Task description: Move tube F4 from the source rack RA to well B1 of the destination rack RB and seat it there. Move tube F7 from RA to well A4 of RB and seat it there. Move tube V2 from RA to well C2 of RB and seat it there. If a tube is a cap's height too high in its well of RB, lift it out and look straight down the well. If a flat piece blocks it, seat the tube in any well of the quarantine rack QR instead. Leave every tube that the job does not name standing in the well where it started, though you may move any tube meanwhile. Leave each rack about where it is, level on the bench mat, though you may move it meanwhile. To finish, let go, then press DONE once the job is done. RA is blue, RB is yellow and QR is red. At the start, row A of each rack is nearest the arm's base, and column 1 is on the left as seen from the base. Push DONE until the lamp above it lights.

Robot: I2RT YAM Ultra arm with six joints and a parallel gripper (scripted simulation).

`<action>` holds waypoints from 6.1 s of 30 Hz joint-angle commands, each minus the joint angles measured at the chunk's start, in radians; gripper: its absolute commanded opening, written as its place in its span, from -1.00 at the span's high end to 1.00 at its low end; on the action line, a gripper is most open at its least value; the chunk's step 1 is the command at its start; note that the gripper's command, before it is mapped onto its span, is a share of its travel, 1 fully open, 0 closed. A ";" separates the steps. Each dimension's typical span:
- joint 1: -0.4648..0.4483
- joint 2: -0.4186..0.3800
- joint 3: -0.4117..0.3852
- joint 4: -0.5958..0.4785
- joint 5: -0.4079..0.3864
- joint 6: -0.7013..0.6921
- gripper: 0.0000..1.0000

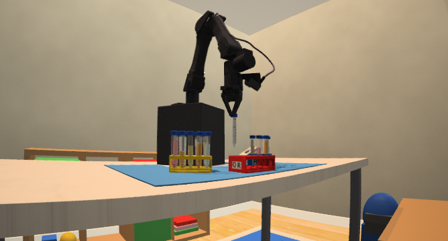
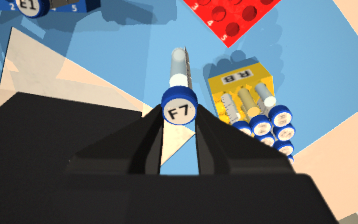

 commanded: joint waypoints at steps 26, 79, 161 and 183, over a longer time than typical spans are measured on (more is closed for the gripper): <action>-0.110 0.109 0.183 -0.077 -0.008 -0.148 1.00; -0.102 0.171 0.280 -0.099 -0.008 -0.141 1.00; -0.114 0.241 0.252 -0.015 -0.008 -0.147 1.00; -0.120 0.257 0.231 0.006 -0.008 -0.153 1.00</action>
